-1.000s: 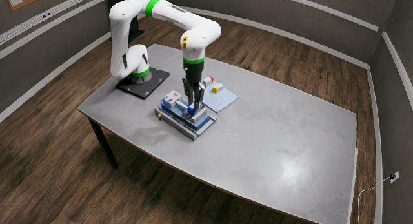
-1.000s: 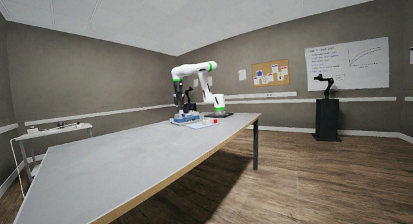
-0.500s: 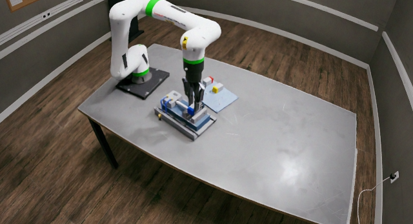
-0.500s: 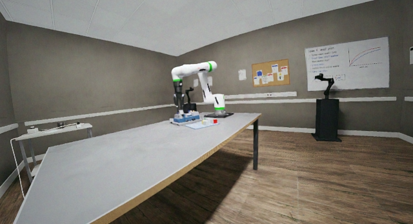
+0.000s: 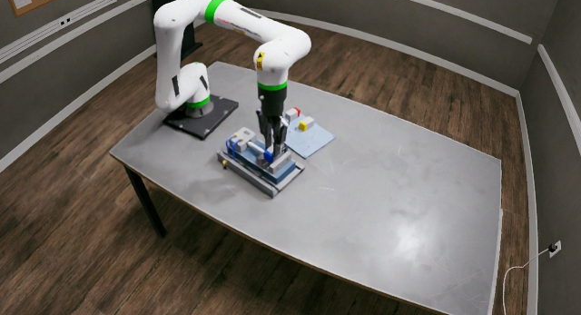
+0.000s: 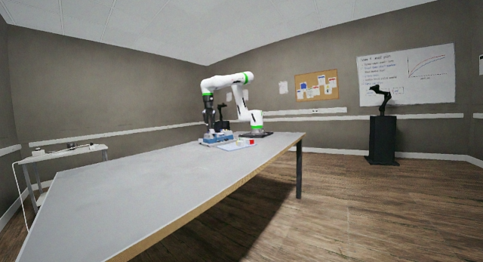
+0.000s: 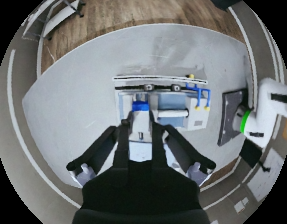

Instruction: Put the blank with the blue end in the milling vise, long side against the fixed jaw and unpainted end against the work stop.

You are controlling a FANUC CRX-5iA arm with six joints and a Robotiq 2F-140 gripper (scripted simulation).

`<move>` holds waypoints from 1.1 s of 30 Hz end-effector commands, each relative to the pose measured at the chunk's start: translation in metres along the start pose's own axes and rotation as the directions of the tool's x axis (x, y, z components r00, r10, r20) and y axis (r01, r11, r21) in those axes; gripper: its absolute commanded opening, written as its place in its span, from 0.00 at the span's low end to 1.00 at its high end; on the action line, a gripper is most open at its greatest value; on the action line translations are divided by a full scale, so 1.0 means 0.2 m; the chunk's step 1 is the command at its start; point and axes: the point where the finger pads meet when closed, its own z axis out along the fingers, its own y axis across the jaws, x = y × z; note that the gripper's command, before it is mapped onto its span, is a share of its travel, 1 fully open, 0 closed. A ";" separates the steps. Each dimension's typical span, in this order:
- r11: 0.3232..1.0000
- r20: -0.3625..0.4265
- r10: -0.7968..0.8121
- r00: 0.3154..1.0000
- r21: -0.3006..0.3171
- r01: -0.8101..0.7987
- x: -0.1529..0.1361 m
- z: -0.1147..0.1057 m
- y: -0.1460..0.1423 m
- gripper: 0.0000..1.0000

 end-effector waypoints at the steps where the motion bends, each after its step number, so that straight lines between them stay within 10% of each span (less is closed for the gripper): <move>1: 1.000 0.000 0.000 1.000 0.002 0.000 0.00 0.00 0.00 0.10; 33: 1.000 0.000 0.000 1.000 0.002 0.000 0.00 0.01 0.00 0.10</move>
